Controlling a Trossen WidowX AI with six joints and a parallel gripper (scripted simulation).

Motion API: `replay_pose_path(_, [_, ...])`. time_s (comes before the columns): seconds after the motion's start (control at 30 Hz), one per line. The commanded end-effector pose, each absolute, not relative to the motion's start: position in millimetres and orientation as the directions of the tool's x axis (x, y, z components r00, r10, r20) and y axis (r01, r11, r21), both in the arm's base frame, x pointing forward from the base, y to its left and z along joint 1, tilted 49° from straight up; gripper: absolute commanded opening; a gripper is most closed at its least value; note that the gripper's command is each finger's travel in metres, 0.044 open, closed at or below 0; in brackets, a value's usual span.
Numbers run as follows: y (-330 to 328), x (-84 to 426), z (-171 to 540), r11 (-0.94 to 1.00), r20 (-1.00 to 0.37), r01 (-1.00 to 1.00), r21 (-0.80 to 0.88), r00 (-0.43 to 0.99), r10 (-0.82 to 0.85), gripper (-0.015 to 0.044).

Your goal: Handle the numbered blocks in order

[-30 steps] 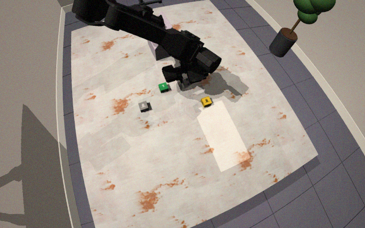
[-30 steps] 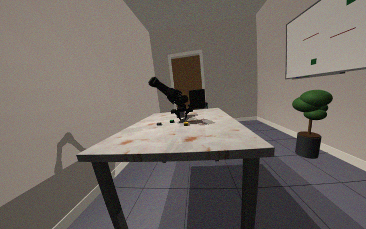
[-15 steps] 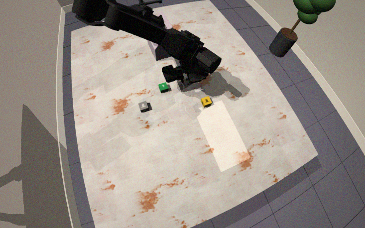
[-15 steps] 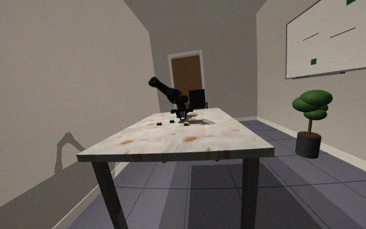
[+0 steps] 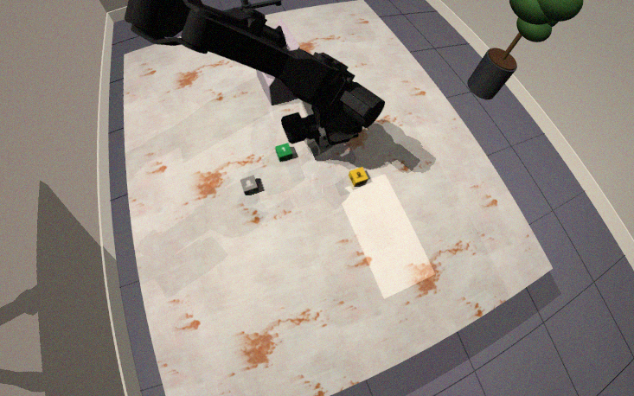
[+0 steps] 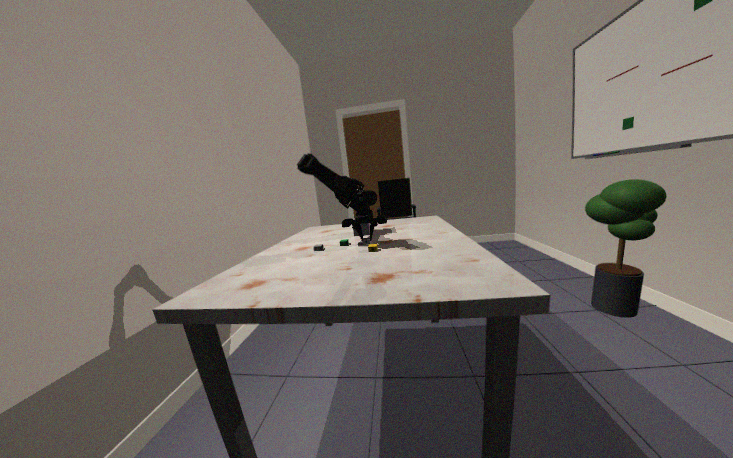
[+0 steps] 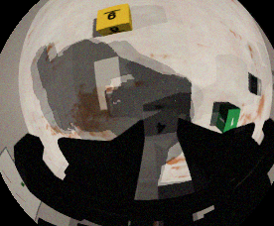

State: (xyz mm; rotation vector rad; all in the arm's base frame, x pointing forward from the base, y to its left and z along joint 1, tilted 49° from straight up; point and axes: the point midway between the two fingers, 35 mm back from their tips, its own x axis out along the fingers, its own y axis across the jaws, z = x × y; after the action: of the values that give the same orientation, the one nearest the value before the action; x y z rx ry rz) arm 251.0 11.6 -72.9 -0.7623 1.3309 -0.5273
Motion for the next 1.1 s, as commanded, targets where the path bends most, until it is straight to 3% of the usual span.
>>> replay_pose_path(0.0, [12.8, 249.8, -70.9, 0.652, -0.655, -0.086, -0.753, 0.182, -0.733, 0.012])
replay_pose_path(1.07, [14.7, 249.4, -69.3, 0.652, -0.655, -0.086, -0.753, 0.182, -0.733, 0.012])
